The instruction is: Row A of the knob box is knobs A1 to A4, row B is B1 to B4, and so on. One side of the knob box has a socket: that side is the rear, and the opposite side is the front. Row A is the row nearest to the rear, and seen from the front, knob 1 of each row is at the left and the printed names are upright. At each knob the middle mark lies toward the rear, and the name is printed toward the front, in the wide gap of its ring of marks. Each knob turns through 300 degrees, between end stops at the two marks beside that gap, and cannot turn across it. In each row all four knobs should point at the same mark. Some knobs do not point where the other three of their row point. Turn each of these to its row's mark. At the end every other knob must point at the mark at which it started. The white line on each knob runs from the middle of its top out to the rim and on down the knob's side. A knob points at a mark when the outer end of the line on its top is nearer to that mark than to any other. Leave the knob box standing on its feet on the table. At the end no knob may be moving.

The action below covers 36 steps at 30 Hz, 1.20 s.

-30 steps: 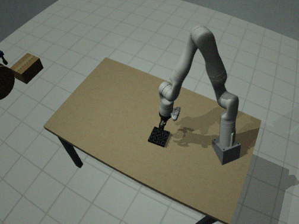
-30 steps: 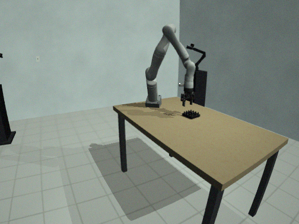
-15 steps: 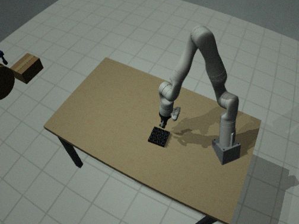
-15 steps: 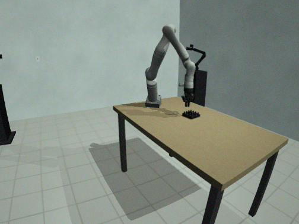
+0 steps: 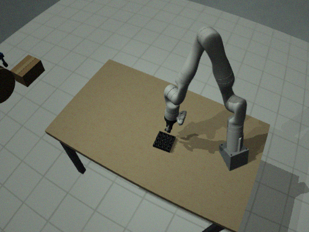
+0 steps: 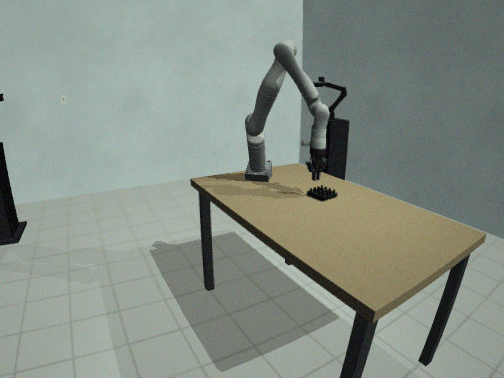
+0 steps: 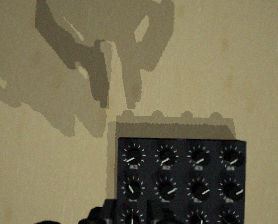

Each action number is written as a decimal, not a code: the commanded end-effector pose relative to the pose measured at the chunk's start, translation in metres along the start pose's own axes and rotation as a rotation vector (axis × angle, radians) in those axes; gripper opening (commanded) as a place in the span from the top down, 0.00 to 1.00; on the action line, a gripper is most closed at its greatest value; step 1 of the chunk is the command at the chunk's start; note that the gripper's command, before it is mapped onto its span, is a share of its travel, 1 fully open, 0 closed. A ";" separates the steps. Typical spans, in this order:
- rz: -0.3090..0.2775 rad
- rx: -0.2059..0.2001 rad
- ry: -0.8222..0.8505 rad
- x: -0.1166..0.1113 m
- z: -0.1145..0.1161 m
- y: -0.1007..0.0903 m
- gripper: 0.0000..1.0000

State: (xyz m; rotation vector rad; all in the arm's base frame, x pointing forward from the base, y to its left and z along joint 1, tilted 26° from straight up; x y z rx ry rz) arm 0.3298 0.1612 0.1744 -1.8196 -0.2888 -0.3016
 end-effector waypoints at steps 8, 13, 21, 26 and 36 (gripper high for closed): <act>-0.001 0.001 0.000 0.000 0.000 0.000 0.81; -0.001 0.001 0.000 0.000 0.000 0.001 0.81; -0.001 0.001 0.000 0.000 0.000 0.007 0.81; -0.001 0.001 0.000 0.000 0.000 0.012 0.81; -0.001 0.001 0.000 -0.001 0.000 0.023 0.81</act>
Point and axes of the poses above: the point where the finger pads meet when closed, its own y axis out along the fingers, its own z axis across the jaws, x = y × z, the point moved 5 cm from there along -y, back along the fingers, and after that the axes turned 12 degrees about y, right-handed, at the moved point
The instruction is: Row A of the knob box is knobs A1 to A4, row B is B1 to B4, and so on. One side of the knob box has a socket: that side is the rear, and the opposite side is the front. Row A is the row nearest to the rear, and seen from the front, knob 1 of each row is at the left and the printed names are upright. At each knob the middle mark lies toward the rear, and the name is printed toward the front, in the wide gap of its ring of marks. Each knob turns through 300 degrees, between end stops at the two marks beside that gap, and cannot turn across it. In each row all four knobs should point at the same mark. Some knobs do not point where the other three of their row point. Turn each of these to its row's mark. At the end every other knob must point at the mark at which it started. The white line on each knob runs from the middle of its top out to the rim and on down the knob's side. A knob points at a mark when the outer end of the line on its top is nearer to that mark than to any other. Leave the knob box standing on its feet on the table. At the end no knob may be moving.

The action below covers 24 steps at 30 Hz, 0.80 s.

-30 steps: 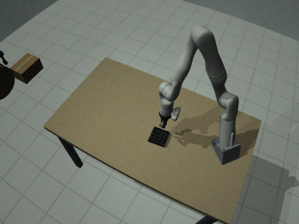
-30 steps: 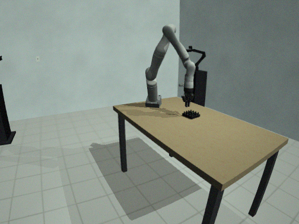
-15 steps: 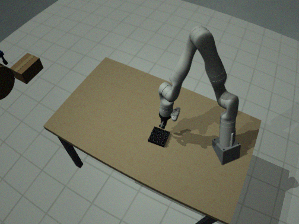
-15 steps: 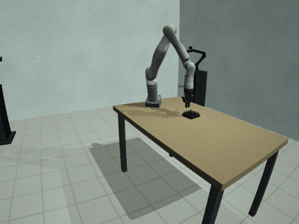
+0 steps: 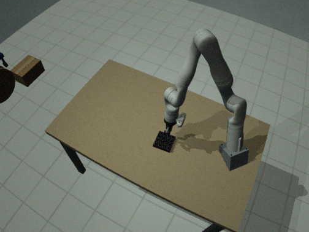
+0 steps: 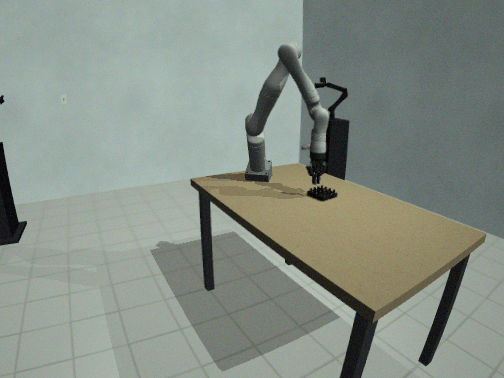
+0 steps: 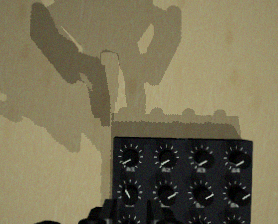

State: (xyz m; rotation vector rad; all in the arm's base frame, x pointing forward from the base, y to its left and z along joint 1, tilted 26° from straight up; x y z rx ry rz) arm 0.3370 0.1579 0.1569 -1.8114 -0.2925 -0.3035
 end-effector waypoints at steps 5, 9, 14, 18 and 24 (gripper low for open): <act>0.003 -0.007 -0.001 -0.001 -0.001 0.011 0.81; 0.003 -0.007 -0.001 -0.001 -0.001 0.014 0.81; 0.003 -0.007 -0.001 -0.001 -0.001 0.018 0.81; 0.003 -0.007 -0.001 -0.002 -0.001 0.022 0.81; 0.003 -0.007 -0.001 -0.002 -0.001 0.024 0.81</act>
Point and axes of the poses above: the point where the finger pads meet when closed, its own y axis out along the fingers, its own z axis across the jaws, x = y × z, the point moved 5 cm from there along -y, back along the fingers, and after that the axes turned 12 degrees about y, right-handed, at the moved point
